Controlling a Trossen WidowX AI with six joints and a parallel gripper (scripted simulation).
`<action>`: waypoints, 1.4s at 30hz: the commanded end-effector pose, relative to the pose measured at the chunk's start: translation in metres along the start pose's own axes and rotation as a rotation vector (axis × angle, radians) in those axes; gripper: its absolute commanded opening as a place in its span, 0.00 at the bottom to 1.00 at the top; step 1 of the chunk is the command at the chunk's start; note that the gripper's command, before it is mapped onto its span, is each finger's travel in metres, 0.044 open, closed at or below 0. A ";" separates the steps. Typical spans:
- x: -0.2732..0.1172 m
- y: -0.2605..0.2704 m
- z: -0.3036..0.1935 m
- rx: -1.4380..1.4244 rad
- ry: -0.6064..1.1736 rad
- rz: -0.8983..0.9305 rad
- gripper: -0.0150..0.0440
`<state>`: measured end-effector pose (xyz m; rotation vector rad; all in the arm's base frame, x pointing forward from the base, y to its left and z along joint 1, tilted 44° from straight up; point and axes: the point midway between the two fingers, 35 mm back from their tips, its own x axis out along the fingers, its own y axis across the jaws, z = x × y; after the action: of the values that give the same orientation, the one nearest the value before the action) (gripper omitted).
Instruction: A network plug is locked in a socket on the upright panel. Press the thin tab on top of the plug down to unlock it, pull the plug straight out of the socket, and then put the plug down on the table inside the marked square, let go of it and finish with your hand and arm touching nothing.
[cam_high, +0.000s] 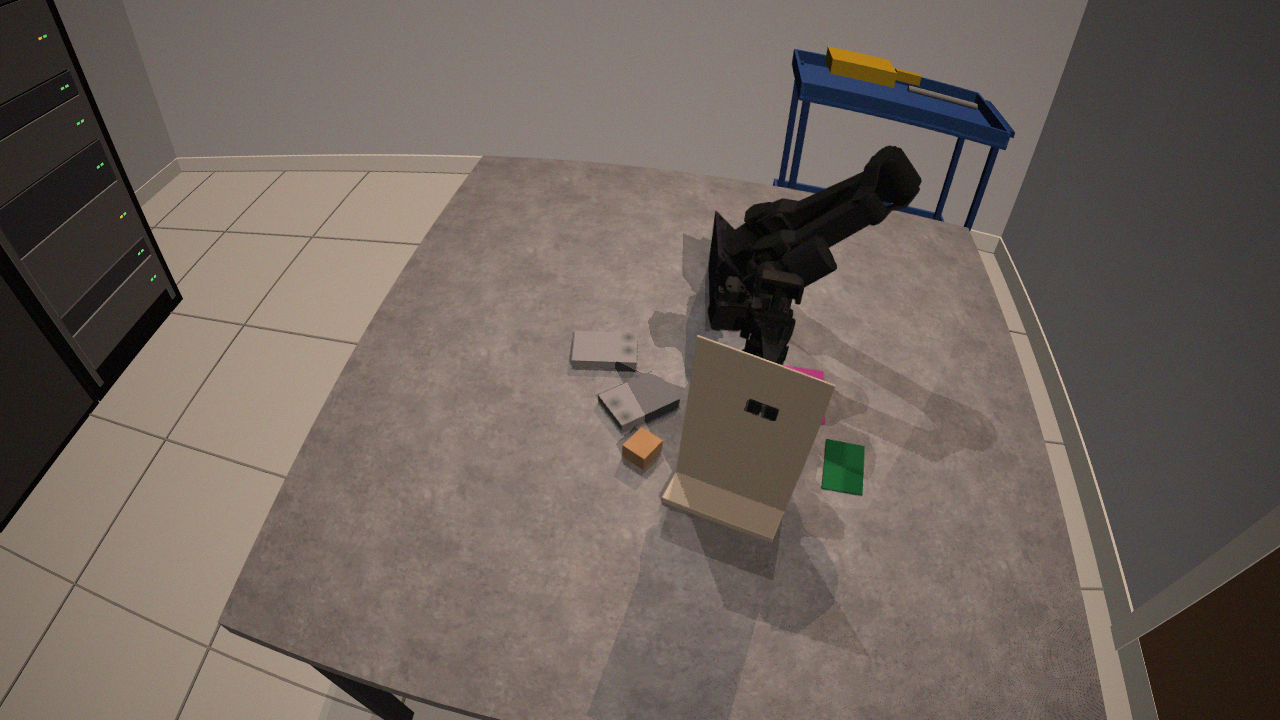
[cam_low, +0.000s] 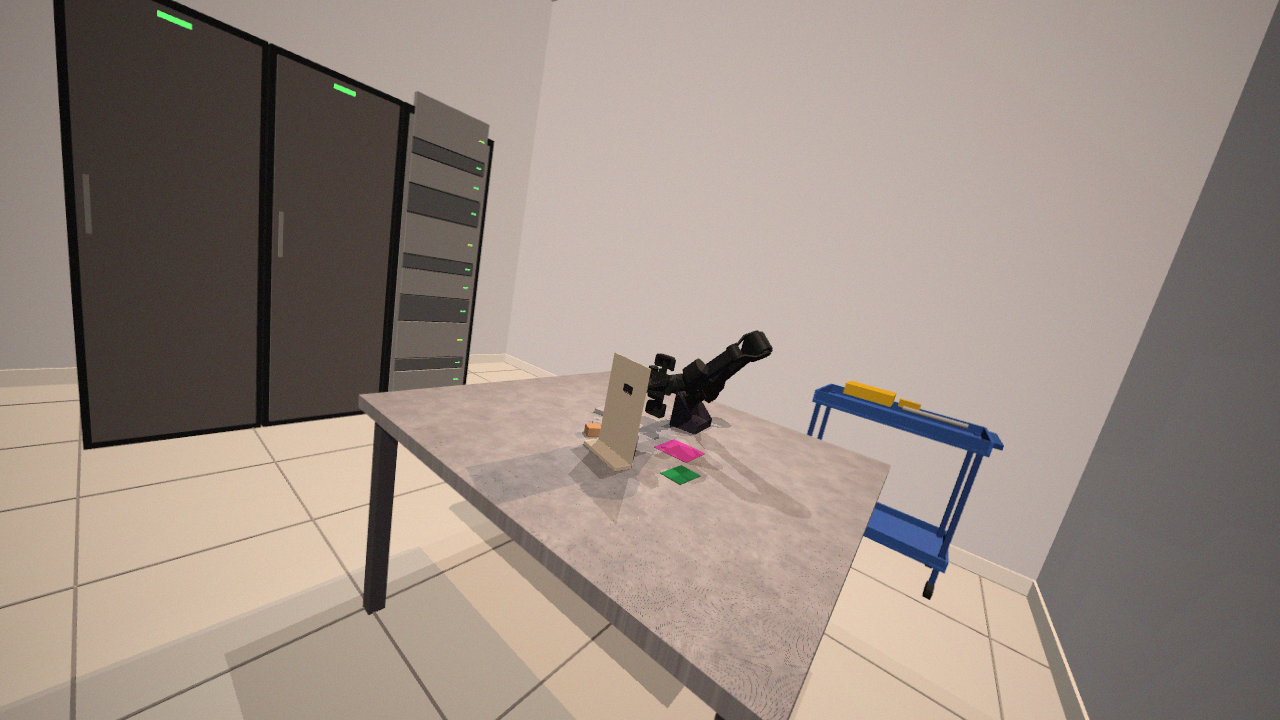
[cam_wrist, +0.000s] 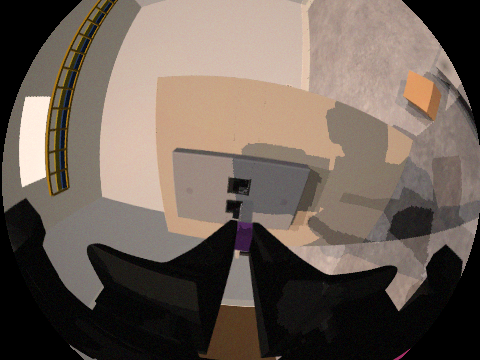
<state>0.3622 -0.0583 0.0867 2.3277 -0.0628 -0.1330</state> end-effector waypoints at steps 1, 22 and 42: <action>-0.003 0.001 -0.001 0.002 0.001 0.004 0.25; -0.016 0.001 -0.003 0.002 -0.002 0.000 0.25; -0.022 0.011 -0.005 0.001 -0.003 -0.003 0.25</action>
<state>0.3416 -0.0585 0.0939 2.3307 -0.0616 -0.1492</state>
